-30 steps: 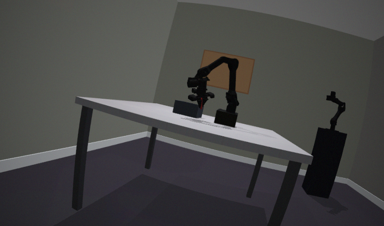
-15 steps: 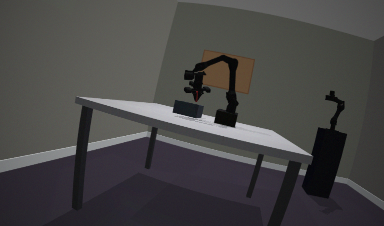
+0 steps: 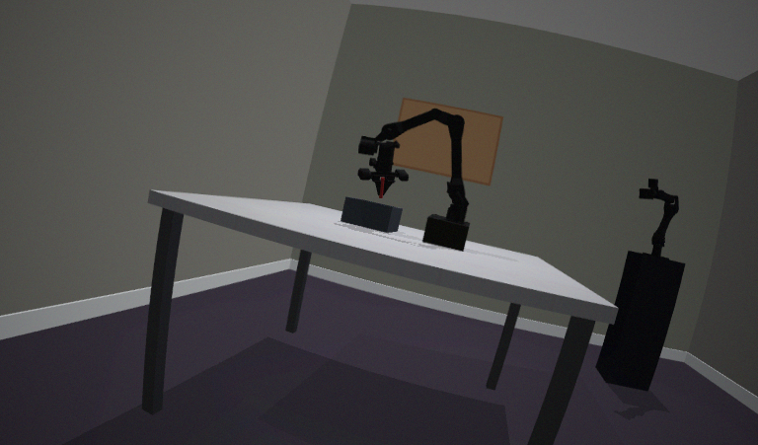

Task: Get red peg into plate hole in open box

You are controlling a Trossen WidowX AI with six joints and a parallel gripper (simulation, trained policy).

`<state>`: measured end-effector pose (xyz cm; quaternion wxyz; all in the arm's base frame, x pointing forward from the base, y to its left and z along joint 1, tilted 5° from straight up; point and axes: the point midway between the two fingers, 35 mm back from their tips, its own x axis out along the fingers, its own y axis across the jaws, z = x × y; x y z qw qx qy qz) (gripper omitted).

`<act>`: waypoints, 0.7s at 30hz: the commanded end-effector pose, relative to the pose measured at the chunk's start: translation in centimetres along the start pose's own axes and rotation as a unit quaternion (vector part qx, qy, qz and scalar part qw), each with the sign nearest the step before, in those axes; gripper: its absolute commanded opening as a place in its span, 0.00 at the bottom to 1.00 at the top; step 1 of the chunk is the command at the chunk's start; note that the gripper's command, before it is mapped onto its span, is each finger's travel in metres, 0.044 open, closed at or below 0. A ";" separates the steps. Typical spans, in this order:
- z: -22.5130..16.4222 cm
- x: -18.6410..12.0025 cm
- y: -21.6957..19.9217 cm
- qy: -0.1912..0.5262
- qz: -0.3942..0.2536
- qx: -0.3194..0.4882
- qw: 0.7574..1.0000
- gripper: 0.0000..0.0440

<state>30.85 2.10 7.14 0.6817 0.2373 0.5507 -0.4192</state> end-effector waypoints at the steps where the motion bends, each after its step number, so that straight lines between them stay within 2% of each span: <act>1: 1.4 1.0 0.3 0.000 0.001 -0.001 1.000 0.00; 15: 4.5 5.6 0.8 0.034 0.022 -0.037 0.999 0.00; 17: 4.4 6.3 0.7 0.043 0.022 -0.047 0.998 0.05; 21: 4.1 7.7 0.8 0.060 0.022 -0.062 0.996 0.27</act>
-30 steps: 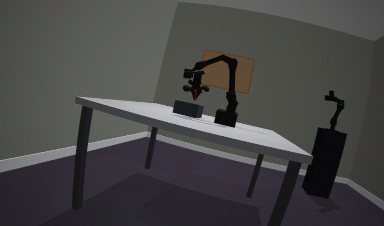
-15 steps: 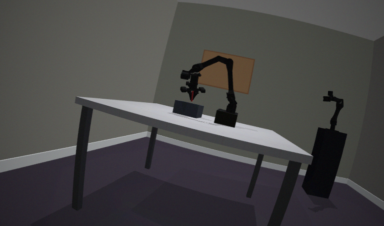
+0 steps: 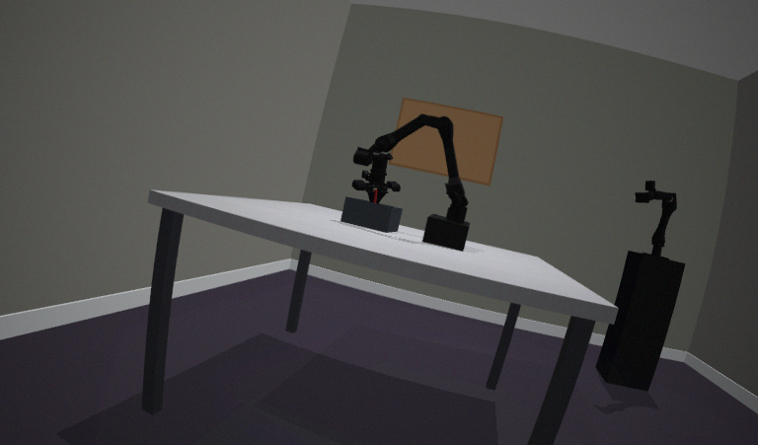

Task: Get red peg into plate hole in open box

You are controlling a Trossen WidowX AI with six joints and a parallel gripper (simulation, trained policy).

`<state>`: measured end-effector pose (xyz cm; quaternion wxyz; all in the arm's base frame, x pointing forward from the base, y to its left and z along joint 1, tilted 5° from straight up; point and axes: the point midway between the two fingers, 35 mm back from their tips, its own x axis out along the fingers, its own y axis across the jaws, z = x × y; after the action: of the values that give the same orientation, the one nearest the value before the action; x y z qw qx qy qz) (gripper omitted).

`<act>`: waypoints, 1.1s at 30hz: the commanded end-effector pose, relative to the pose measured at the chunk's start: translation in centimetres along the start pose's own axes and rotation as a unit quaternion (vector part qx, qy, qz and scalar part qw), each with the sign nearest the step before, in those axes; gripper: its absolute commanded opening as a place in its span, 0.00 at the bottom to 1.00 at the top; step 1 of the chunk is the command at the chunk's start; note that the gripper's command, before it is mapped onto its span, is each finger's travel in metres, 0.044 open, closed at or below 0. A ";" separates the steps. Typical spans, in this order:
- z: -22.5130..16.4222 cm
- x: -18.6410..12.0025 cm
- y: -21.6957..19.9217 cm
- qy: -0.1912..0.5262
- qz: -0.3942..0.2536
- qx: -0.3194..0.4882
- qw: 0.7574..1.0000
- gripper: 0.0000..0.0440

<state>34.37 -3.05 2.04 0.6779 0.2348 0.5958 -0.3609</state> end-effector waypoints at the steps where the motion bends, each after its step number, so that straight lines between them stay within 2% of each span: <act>1: -0.3 1.5 -0.1 0.019 -0.003 -0.011 1.000 0.32; 5: 0.7 1.8 0.2 0.021 0.006 -0.026 0.999 0.36; 18: 4.1 0.7 3.4 0.049 0.049 -0.018 0.997 0.99; 27: 6.7 -1.3 7.1 0.041 0.116 -0.020 0.992 1.00; 33: 6.7 -1.3 7.2 0.041 0.117 -0.020 0.992 1.00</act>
<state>38.27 -4.82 2.41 0.6239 0.2692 0.6675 -0.3046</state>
